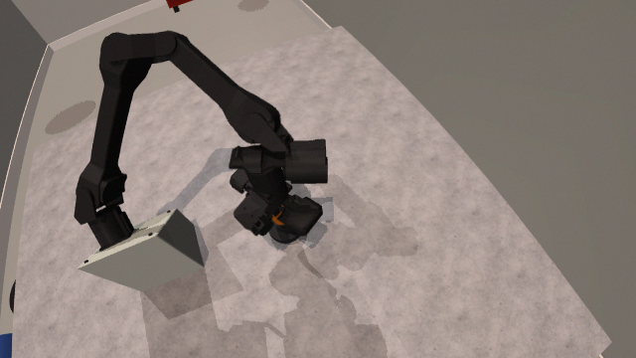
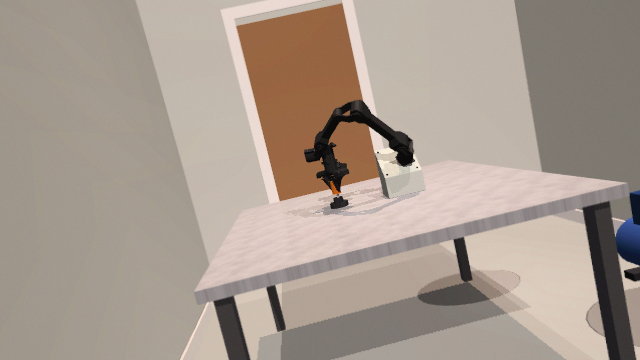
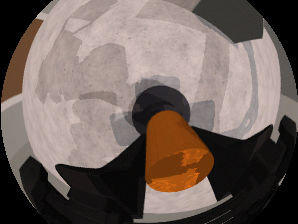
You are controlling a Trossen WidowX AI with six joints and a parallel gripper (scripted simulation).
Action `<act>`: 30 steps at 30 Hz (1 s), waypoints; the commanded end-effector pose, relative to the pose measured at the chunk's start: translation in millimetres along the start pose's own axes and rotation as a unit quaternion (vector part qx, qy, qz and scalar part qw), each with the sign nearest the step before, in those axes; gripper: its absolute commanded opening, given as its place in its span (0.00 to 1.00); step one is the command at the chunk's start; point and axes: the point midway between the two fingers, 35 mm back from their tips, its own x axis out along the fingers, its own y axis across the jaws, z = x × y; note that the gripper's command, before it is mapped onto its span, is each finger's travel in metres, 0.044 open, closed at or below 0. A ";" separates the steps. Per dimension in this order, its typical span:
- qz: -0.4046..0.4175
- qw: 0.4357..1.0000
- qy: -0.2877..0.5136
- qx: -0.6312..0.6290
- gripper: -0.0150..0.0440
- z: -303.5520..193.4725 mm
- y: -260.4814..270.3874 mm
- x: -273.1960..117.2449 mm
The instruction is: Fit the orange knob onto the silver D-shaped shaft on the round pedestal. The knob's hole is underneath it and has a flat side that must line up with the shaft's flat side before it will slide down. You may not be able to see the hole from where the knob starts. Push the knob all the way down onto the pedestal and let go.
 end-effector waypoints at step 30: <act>0.002 1.000 0.000 0.001 0.25 -0.2 0.1 2.4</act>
